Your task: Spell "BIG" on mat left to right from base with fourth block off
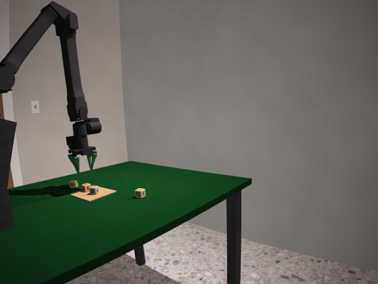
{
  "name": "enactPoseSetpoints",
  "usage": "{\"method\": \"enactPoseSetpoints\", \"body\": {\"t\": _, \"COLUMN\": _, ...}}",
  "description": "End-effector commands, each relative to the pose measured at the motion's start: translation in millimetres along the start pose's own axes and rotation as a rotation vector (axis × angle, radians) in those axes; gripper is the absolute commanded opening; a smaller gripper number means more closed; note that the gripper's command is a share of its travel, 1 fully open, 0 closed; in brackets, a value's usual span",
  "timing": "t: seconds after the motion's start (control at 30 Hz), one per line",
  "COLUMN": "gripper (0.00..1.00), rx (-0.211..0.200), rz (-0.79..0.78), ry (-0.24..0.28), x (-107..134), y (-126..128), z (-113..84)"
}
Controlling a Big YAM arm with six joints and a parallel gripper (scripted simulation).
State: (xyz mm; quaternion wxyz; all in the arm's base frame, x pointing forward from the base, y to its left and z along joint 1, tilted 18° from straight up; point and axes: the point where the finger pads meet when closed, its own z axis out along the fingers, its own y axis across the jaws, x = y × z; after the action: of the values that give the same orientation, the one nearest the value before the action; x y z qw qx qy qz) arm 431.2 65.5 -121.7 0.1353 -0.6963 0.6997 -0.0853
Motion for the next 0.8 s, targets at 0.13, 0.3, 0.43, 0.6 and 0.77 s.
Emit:
{"method": "enactPoseSetpoints", "body": {"t": 0.13, "gripper": 0.65, "rx": 0.002, "rz": 0.001, "ry": -0.006, "x": 0, "y": -3, "z": 12.1}}
{"method": "enactPoseSetpoints", "body": {"t": 0.3, "gripper": 0.65, "rx": 0.001, "rz": 0.001, "ry": -0.006, "x": 0, "y": -2, "z": 19.7}}
{"method": "enactPoseSetpoints", "body": {"t": 0.43, "gripper": 0.65, "rx": 0.001, "rz": 0.001, "ry": -0.006, "x": 0, "y": -2, "z": 26.2}}
{"method": "enactPoseSetpoints", "body": {"t": 0.6, "gripper": 0.65, "rx": 0.000, "rz": 0.001, "ry": -0.006, "x": 0, "y": -1, "z": 34.2}}
{"method": "enactPoseSetpoints", "body": {"t": 0.77, "gripper": 0.65, "rx": -0.001, "rz": 0.001, "ry": -0.006, "x": 0, "y": 0, "z": 38.6}}
